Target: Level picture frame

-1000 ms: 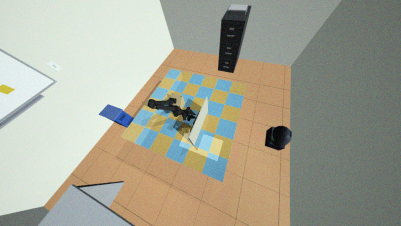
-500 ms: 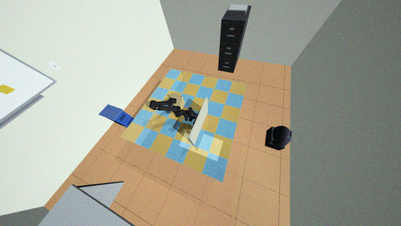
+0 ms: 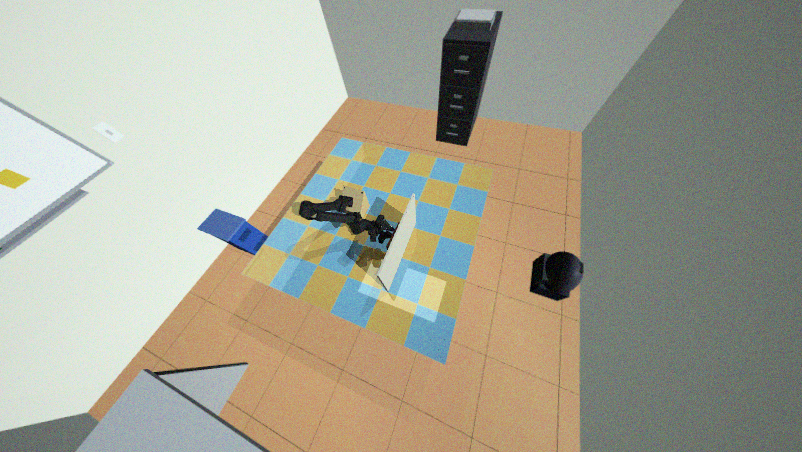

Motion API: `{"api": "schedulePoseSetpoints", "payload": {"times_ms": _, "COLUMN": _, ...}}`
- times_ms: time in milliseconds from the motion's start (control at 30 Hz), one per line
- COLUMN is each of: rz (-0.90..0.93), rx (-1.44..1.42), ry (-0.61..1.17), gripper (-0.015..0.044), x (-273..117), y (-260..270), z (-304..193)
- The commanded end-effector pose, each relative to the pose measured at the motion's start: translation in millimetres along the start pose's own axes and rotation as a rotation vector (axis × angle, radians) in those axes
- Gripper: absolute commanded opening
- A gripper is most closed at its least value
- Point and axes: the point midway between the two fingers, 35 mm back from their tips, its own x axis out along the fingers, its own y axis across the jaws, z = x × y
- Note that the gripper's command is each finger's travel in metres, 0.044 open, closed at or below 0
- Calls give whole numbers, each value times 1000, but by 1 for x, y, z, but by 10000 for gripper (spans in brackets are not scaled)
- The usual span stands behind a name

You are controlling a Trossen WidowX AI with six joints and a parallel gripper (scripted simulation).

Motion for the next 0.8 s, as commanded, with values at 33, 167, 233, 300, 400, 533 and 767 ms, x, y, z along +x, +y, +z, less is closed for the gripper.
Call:
{"api": "schedulePoseSetpoints", "payload": {"times_ms": 33, "rz": -4, "rx": 3, "ry": -5, "gripper": 260, "x": 0, "y": 0, "z": 1}}
{"api": "schedulePoseSetpoints", "payload": {"times_ms": 167, "rz": -4, "rx": 3, "ry": -5, "gripper": 260, "x": 0, "y": 0, "z": 1}}
{"api": "schedulePoseSetpoints", "payload": {"times_ms": 233, "rz": -4, "rx": 3, "ry": -5, "gripper": 260, "x": 0, "y": 0, "z": 1}}
{"api": "schedulePoseSetpoints", "payload": {"times_ms": 300, "rz": -4, "rx": 3, "ry": -5, "gripper": 260, "x": 0, "y": 0, "z": 1}}
{"api": "schedulePoseSetpoints", "payload": {"times_ms": 400, "rz": -4, "rx": 3, "ry": -5, "gripper": 260, "x": 0, "y": 0, "z": 1}}
{"api": "schedulePoseSetpoints", "payload": {"times_ms": 533, "rz": -4, "rx": 3, "ry": -5, "gripper": 260, "x": 1, "y": -1, "z": 1}}
{"api": "schedulePoseSetpoints", "payload": {"times_ms": 767, "rz": -4, "rx": 3, "ry": -5, "gripper": 103, "x": 1, "y": -1, "z": 1}}
